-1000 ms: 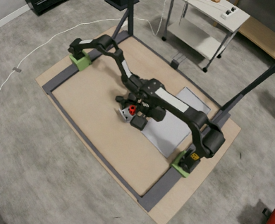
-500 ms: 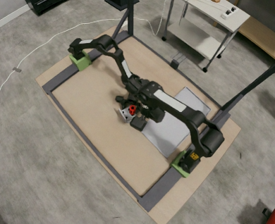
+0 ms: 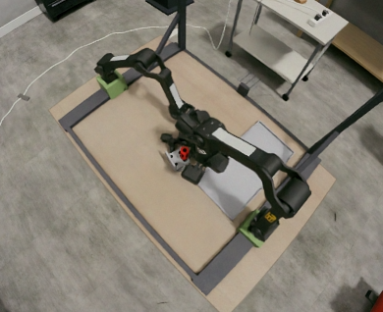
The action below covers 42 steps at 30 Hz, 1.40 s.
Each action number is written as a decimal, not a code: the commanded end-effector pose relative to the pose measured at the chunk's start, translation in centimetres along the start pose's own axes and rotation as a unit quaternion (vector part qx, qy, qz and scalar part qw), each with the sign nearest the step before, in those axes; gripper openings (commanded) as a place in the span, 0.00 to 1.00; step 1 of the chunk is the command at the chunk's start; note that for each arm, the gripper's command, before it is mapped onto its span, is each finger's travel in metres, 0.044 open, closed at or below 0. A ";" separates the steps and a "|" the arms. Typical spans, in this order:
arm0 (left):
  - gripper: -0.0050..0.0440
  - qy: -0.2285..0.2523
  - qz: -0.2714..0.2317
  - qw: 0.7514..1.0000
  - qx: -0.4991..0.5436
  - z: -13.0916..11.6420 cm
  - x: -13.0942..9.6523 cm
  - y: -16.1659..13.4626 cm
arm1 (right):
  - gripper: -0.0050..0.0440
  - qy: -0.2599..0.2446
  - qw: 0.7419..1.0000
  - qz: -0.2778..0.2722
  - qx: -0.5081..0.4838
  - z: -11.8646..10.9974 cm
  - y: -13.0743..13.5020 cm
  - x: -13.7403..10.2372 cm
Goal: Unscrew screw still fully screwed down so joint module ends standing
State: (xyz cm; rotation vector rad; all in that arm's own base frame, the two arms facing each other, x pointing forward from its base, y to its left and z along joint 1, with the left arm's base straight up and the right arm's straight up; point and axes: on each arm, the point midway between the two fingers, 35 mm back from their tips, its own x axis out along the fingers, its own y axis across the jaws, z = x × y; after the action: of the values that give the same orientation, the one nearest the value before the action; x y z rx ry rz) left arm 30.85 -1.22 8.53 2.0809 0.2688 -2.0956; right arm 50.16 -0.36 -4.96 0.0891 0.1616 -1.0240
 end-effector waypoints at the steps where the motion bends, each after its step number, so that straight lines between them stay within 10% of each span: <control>1: 0.71 0.009 0.005 1.000 -0.003 -0.1 -0.3 0.1 | 0.60 -0.005 1.000 0.002 0.018 1.5 0.6 0.1; 42: 0.71 0.014 0.006 1.000 -0.001 -2.5 -0.7 0.1 | 0.60 -0.005 1.000 0.002 0.018 1.5 0.6 0.1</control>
State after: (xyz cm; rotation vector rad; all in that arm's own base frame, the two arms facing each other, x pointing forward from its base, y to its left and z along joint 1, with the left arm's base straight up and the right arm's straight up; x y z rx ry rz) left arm 32.36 -0.75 8.27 2.0750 0.2746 -2.0954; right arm 50.16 -0.36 -4.96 0.0891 0.1616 -1.0240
